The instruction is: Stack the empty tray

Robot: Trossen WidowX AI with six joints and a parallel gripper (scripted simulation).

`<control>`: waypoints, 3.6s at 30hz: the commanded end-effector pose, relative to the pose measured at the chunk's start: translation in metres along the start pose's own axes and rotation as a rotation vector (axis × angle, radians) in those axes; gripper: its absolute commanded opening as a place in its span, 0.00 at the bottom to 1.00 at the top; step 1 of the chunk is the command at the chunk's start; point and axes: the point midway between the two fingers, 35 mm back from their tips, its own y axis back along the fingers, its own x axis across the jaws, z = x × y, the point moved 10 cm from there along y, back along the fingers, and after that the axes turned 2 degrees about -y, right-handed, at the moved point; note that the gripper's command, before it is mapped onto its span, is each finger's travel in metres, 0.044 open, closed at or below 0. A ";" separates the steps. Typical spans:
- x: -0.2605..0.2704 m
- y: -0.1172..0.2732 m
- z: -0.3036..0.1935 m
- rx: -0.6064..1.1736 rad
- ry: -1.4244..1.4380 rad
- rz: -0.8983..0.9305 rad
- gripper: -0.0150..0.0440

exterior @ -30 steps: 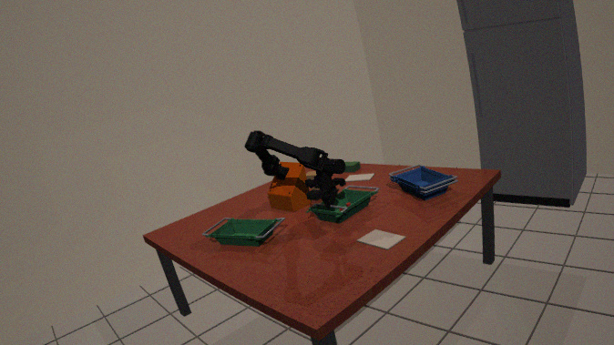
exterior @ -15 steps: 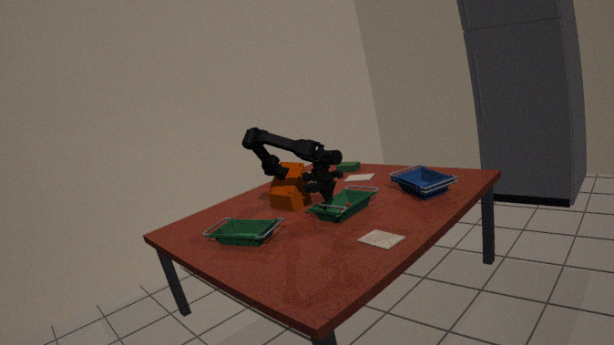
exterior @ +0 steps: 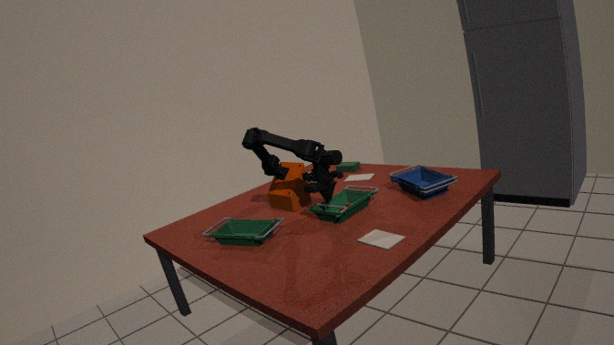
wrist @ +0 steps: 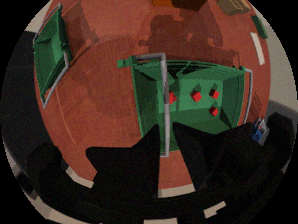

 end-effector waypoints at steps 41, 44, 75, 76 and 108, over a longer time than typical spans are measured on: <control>-0.239 0.005 -0.002 -0.013 3.112 -0.063 0.39; -0.239 0.005 -0.002 -0.013 3.112 -0.063 0.39; -0.229 -0.037 -0.001 -0.017 3.112 -0.063 0.39; -0.227 -0.033 -0.001 -0.017 3.112 -0.063 0.39; -0.169 0.003 -0.004 -0.019 3.113 -0.064 0.39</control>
